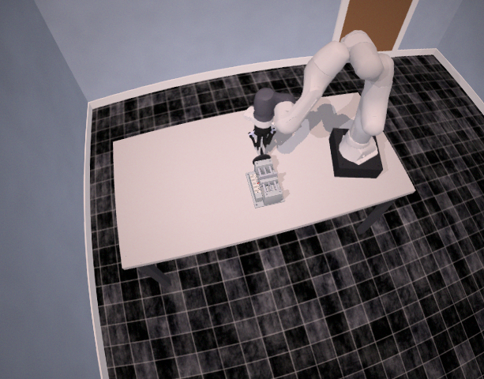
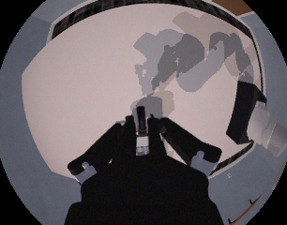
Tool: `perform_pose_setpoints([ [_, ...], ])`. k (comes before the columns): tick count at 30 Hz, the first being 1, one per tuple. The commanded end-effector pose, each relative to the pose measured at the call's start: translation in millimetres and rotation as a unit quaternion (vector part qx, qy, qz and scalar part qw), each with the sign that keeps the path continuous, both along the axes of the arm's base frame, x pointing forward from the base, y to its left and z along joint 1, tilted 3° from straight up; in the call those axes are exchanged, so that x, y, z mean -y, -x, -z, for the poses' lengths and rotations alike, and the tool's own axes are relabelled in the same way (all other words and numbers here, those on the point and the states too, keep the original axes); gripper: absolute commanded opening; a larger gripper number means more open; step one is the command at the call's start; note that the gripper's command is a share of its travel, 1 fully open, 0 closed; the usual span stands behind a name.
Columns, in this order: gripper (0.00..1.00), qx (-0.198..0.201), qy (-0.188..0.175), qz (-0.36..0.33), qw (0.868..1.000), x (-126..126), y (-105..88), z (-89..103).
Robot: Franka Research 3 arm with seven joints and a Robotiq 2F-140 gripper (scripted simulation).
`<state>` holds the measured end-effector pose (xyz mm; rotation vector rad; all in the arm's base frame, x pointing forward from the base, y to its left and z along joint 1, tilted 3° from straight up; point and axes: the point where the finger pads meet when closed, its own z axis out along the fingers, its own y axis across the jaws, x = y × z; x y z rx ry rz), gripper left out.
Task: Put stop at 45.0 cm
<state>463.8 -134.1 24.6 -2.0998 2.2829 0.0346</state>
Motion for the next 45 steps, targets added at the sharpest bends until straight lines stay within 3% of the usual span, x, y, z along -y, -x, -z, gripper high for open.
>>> perform_pose_setpoints([
  [1, 0.04, 0.001, 0.000, 0.002, 1.000, 0.1, -5.6, 0.9],
  [17, 0.04, 0.001, 0.000, 0.002, 1.000, 1.5, -25.6, 8.8],
  [45, 0.04, 0.001, 0.000, 0.002, 1.000, 1.6, -37.8, 30.7],
])
